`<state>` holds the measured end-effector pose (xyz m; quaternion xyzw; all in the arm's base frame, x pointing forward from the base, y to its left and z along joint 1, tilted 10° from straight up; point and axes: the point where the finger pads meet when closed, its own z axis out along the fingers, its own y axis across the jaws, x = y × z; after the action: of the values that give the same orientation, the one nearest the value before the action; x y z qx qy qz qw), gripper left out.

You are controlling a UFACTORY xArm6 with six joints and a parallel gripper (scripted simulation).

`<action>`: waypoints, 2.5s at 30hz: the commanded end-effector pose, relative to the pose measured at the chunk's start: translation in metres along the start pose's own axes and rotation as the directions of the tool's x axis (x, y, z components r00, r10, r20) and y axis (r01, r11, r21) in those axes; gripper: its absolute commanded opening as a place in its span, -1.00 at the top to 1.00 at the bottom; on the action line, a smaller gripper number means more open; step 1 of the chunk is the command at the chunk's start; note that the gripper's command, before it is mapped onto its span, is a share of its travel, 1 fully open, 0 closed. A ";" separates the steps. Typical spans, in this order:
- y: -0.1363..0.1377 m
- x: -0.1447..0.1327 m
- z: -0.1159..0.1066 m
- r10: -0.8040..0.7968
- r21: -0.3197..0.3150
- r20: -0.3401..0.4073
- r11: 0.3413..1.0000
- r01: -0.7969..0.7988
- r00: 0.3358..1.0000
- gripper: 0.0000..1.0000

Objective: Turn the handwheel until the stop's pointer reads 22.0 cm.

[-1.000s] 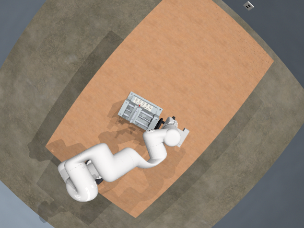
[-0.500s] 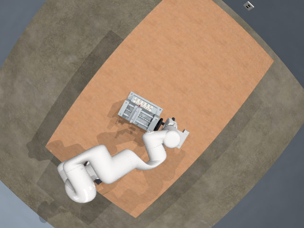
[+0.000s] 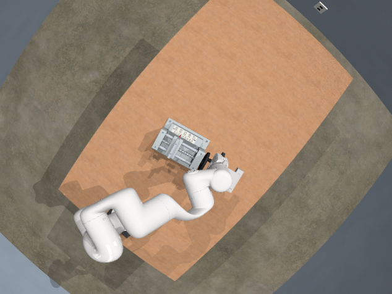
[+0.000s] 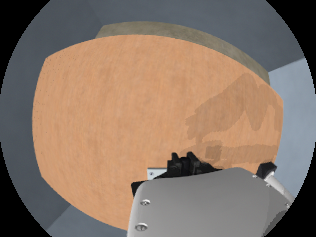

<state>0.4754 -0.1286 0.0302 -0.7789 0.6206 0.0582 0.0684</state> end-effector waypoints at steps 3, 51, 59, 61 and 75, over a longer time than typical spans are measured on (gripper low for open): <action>0.000 0.001 -0.002 0.000 0.002 -0.002 1.000 0.000 1.000 0.88; 0.001 0.001 -0.003 0.000 0.002 -0.002 1.000 0.000 1.000 0.88; 0.002 0.001 -0.004 0.000 0.002 -0.002 1.000 0.000 1.000 0.88; 0.002 0.001 -0.004 0.000 0.002 -0.002 1.000 0.000 1.000 0.88; 0.007 0.001 -0.008 0.000 0.002 -0.002 1.000 0.000 1.000 0.88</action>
<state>0.4693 -0.1309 0.0351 -0.7789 0.6207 0.0584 0.0682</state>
